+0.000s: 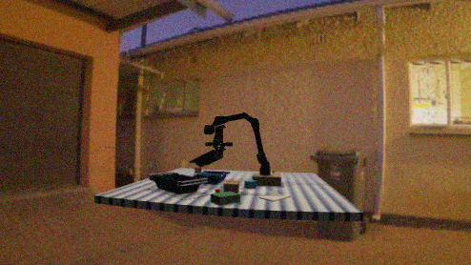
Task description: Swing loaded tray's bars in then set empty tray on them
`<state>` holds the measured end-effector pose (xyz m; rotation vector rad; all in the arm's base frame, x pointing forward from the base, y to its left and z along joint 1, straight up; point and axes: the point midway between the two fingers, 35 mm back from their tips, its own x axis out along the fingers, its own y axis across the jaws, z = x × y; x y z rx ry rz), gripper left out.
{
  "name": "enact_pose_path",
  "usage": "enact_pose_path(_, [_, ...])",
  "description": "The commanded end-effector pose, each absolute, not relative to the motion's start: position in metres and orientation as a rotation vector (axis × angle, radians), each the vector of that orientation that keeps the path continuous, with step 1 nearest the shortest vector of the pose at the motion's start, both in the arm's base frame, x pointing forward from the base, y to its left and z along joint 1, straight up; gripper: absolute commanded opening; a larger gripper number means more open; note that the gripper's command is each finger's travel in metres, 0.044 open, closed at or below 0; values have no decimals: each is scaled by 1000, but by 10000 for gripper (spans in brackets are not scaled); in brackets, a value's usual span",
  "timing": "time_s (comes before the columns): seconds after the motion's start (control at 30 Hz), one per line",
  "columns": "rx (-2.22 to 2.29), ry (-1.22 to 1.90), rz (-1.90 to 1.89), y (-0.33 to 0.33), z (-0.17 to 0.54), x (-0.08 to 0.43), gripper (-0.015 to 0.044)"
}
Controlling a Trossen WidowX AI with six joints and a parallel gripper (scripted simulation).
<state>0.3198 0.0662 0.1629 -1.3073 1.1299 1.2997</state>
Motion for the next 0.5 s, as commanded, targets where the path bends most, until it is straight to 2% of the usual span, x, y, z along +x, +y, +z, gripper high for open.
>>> enact_pose_path(0.0, [-1323,1115,1289,65,167,321,0])
enact_pose_path(0.47, [-1323,1115,1289,66,162,322,0])
